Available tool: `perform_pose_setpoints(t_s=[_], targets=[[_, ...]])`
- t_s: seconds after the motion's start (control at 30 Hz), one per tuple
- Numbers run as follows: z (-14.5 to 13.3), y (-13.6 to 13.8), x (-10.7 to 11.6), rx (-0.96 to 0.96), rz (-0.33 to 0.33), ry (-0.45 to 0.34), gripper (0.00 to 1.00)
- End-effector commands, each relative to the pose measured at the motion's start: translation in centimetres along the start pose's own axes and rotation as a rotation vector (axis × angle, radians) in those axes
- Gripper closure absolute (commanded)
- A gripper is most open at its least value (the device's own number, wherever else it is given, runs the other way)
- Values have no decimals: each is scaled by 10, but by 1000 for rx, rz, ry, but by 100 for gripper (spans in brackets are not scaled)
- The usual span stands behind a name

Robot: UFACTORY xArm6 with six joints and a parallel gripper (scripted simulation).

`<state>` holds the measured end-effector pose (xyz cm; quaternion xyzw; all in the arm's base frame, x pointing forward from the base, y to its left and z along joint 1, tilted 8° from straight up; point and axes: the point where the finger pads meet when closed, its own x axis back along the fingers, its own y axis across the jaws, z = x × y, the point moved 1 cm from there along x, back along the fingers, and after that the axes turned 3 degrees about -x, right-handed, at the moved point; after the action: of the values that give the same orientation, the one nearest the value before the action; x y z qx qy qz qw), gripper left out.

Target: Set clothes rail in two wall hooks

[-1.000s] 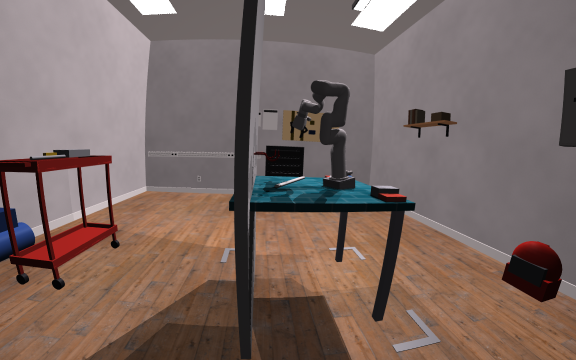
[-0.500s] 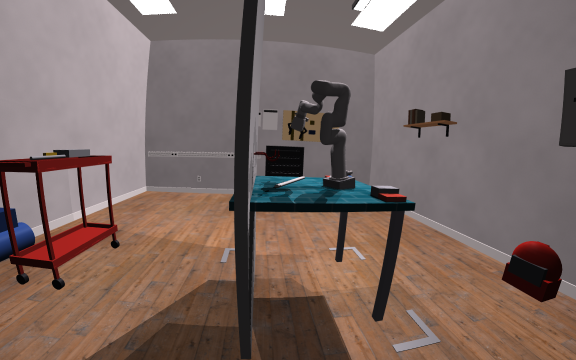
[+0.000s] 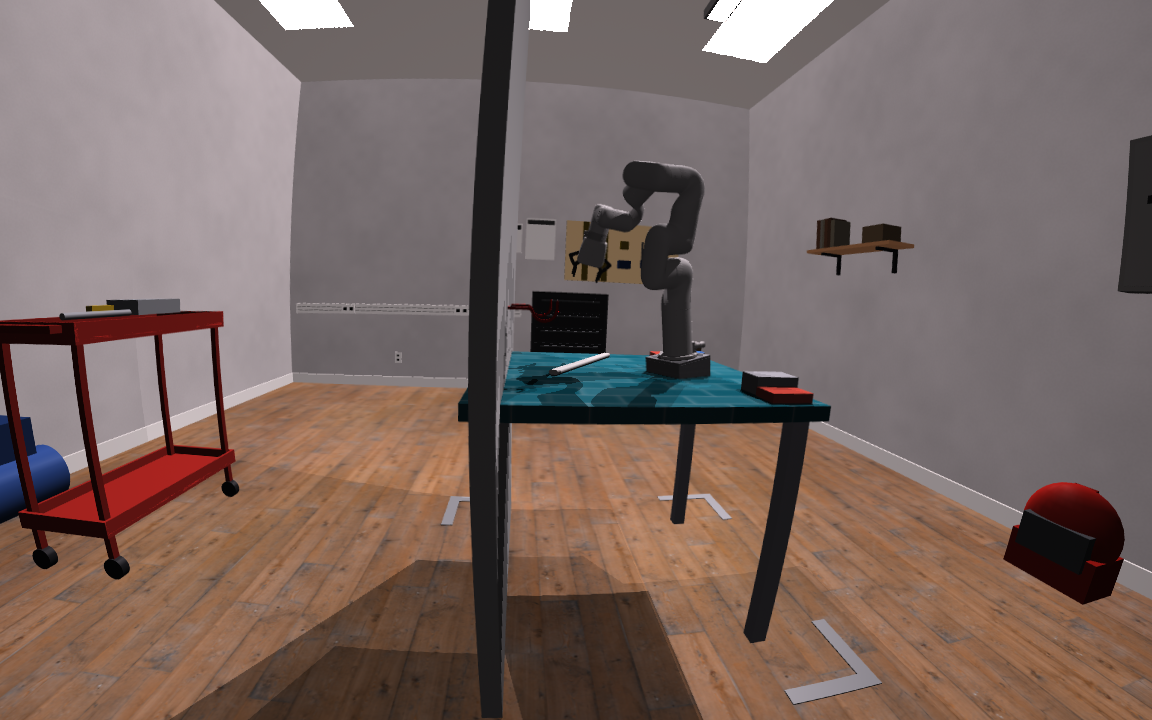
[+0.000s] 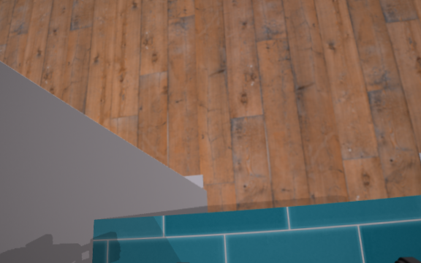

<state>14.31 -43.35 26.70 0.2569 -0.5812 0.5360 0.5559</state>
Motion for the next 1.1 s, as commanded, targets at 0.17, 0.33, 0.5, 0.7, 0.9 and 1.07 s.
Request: perform_pose_setpoints(t_s=[0.17,0.33,0.5,0.7,0.9,1.07], targets=[[-30,-7,-10,312,2,-44,0],[-41,-8,-13,411,1,-58,0],[-54,-10,-18,565,3,-81,0],[-74,-11,-24,737,8,-106,0],[-90,-12,-28,869,13,-126,0],[-102,-12,-32,1024,22,-149,0]])
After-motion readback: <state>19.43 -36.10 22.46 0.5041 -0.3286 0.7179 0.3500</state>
